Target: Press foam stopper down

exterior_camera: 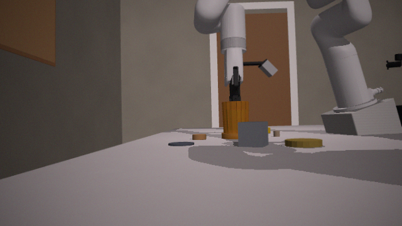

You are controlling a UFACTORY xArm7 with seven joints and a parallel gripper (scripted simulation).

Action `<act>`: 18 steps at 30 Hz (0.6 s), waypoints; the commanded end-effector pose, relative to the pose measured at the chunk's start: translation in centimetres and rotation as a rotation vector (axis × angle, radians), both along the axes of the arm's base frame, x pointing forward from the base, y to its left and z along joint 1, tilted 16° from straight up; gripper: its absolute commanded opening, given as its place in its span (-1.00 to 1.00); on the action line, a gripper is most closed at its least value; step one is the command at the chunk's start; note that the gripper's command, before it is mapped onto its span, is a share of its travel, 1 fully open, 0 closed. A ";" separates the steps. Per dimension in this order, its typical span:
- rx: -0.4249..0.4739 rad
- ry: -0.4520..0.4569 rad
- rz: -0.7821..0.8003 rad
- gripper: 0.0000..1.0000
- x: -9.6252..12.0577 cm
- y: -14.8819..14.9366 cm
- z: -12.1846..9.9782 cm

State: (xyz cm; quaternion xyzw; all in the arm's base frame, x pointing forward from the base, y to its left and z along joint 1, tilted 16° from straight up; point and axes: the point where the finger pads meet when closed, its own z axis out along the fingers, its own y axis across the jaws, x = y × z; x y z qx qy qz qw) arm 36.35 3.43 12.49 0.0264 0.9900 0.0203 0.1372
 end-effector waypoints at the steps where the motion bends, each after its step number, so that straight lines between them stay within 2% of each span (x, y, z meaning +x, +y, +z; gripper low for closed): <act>1: 0.001 -0.002 0.000 -1.00 0.1 0.0 0.1; 8: 0.001 -0.002 0.000 -1.00 0.0 0.0 0.3; 18: 0.001 -0.002 0.000 -1.00 -0.4 -0.1 1.8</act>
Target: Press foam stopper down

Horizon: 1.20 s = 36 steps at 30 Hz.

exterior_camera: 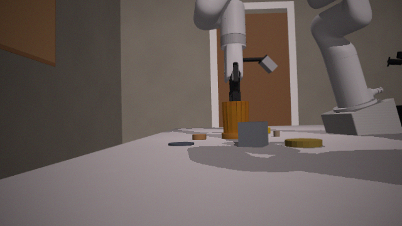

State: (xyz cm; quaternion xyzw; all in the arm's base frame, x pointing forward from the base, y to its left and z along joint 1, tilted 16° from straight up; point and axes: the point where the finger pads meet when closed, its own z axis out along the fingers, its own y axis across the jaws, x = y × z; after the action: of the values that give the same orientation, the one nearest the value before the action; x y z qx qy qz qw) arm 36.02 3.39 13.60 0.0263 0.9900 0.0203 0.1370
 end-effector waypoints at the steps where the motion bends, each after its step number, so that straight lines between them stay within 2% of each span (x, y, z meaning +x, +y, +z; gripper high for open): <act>1: 0.001 -0.003 0.000 -1.00 -0.2 0.0 0.9; 12: 0.001 -0.003 0.000 -1.00 -1.0 -0.1 4.0; 20: 0.001 -0.003 0.000 -1.00 -1.4 -0.2 5.2; 36: 0.001 -0.003 0.000 -1.00 -1.5 -0.2 5.6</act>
State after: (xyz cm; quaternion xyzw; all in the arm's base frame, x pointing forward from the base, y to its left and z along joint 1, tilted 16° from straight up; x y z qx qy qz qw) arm 34.45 3.20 19.11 0.0264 0.9900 0.0202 0.1370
